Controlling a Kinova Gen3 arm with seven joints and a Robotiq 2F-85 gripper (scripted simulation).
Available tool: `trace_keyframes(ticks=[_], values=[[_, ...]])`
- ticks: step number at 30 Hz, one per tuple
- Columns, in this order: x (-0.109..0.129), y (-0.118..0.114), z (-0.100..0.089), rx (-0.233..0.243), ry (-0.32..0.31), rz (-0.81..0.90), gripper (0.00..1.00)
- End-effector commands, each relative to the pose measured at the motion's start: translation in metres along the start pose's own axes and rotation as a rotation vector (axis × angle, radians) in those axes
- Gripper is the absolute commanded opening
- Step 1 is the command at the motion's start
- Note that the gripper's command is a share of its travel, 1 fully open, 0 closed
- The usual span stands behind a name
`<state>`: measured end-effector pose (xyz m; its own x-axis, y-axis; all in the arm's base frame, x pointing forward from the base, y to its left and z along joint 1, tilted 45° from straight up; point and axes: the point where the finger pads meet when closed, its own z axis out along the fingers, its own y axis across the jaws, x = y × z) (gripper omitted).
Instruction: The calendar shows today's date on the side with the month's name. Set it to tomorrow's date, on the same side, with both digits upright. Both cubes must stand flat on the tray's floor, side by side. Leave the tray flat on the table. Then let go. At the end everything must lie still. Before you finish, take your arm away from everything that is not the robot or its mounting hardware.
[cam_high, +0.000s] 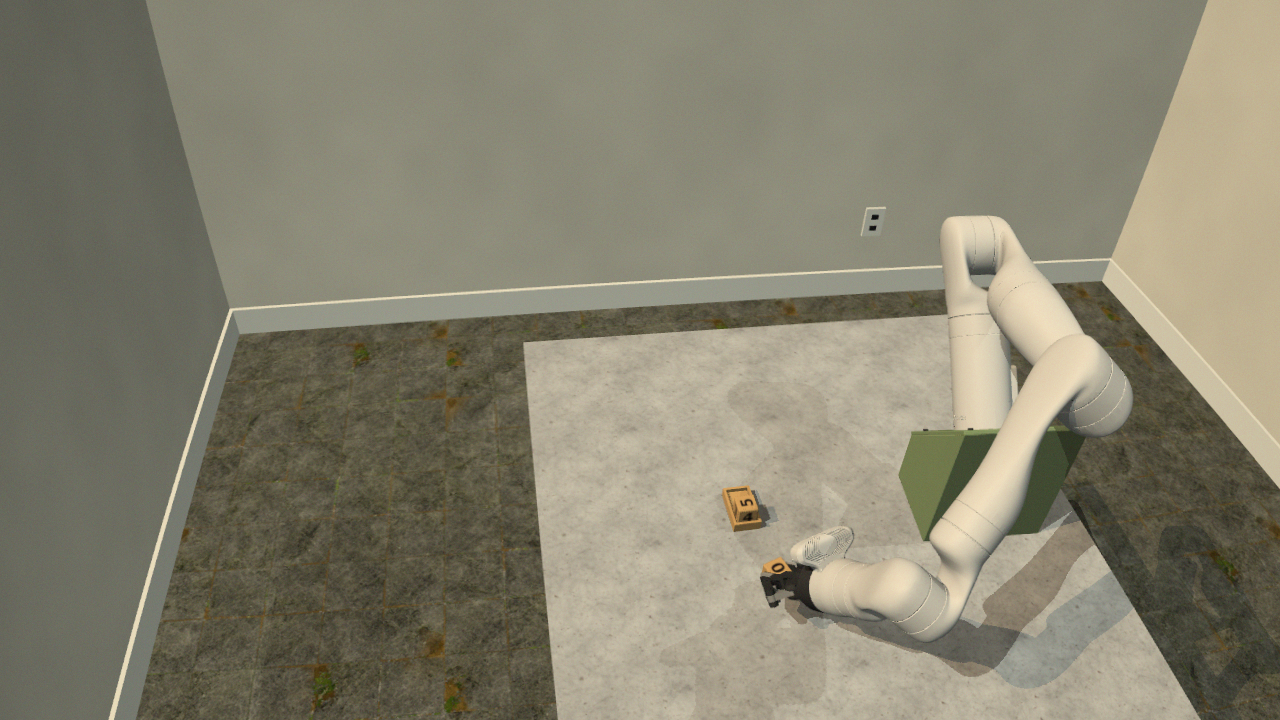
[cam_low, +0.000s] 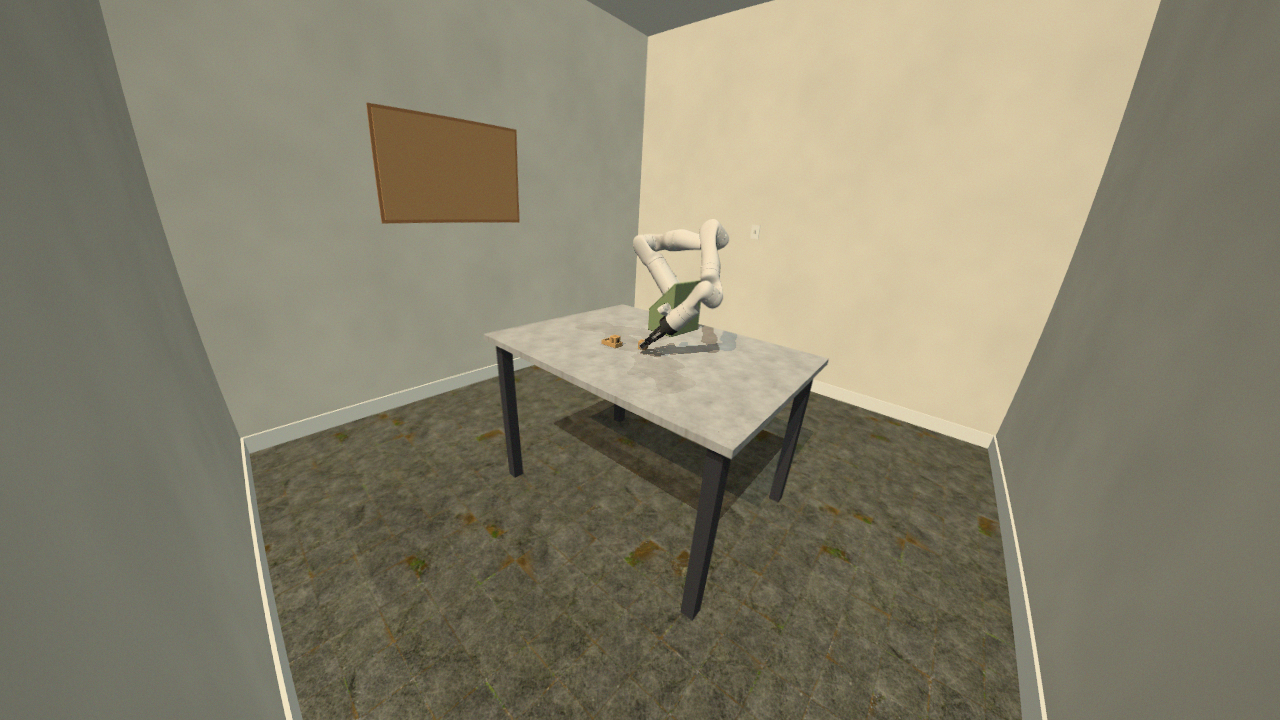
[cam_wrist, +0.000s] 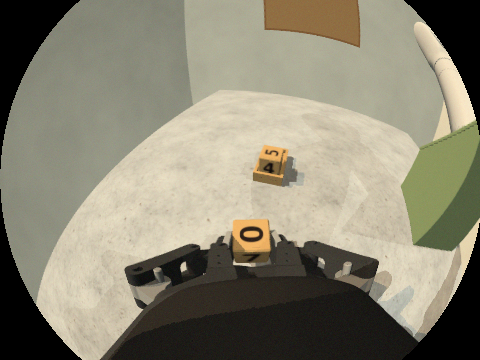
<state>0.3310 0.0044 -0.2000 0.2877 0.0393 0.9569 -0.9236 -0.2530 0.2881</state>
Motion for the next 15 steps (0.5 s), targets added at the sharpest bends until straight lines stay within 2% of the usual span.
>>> trace_keyframes(ticks=[1, 8, 15], values=[[0.009, -0.002, -0.014, 0.008, -0.009, 0.008, 0.28], [0.027, -0.002, -0.032, 0.008, -0.009, 0.008, 0.28], [0.032, -0.002, -0.036, 0.008, -0.009, 0.008, 0.28]])
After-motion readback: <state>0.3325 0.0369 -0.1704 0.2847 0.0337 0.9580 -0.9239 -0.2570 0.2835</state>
